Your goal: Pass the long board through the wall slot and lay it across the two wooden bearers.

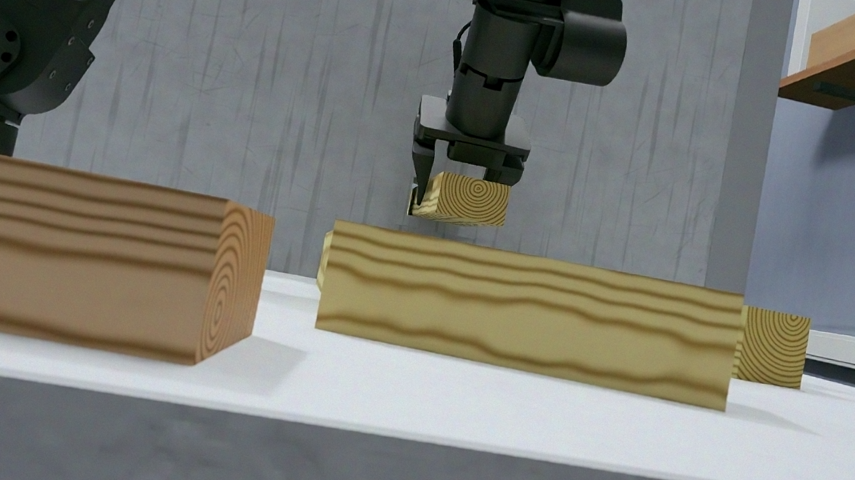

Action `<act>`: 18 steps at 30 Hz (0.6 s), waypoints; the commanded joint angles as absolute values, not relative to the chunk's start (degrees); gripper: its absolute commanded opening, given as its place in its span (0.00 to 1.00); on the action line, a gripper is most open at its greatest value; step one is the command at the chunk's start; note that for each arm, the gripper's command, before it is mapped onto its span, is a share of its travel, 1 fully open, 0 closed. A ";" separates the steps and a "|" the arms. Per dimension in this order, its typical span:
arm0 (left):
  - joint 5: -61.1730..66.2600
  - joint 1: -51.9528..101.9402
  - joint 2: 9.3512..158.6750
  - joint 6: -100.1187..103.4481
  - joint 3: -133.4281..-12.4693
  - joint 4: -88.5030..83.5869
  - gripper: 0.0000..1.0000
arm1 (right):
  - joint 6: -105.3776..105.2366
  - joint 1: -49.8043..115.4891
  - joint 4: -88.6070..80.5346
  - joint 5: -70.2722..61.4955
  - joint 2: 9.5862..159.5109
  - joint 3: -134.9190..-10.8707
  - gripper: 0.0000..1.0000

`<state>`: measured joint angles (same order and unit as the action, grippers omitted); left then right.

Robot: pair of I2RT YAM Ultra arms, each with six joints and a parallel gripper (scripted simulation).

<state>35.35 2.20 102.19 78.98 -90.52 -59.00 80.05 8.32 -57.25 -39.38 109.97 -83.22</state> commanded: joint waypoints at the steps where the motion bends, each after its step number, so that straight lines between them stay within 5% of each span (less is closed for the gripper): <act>1: 30.18 1.62 96.73 68.54 -90.57 -52.93 0.73 | 79.68 8.10 -57.17 -40.32 108.46 -84.03 0.00; 18: 19.16 1.07 83.03 43.33 -78.83 -33.85 0.73 | 79.68 8.10 -57.17 -40.32 108.46 -84.03 0.00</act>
